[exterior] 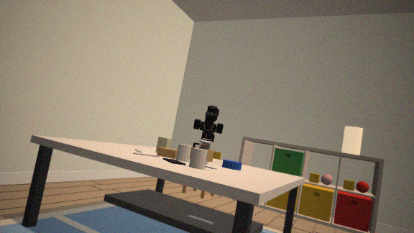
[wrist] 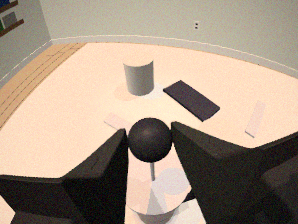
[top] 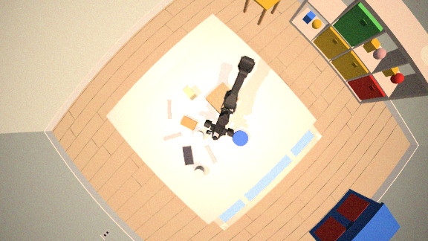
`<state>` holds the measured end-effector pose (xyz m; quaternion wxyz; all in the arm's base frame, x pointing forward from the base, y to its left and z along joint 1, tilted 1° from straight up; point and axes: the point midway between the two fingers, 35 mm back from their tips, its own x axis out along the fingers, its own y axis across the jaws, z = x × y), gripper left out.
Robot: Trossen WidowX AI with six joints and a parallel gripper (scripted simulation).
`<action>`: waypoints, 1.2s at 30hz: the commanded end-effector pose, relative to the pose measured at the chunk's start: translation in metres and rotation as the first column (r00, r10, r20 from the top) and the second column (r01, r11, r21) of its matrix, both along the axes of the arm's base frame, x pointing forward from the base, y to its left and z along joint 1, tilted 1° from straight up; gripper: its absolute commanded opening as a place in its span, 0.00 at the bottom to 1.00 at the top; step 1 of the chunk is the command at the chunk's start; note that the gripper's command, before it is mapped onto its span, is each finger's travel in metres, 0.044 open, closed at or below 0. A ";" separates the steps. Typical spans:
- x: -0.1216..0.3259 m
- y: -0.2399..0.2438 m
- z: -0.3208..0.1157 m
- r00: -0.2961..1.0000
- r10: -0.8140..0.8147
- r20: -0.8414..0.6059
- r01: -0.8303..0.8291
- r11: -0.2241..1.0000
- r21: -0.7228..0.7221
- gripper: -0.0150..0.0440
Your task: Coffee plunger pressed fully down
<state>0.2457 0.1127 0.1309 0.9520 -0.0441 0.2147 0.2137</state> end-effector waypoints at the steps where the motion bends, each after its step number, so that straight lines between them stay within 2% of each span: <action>1: -0.005 -0.002 -0.029 0.998 -0.006 -0.068 0.004 1.000 -0.025 0.45; 36: 0.016 0.008 -0.029 0.998 -0.005 -0.067 0.004 1.000 -0.024 0.45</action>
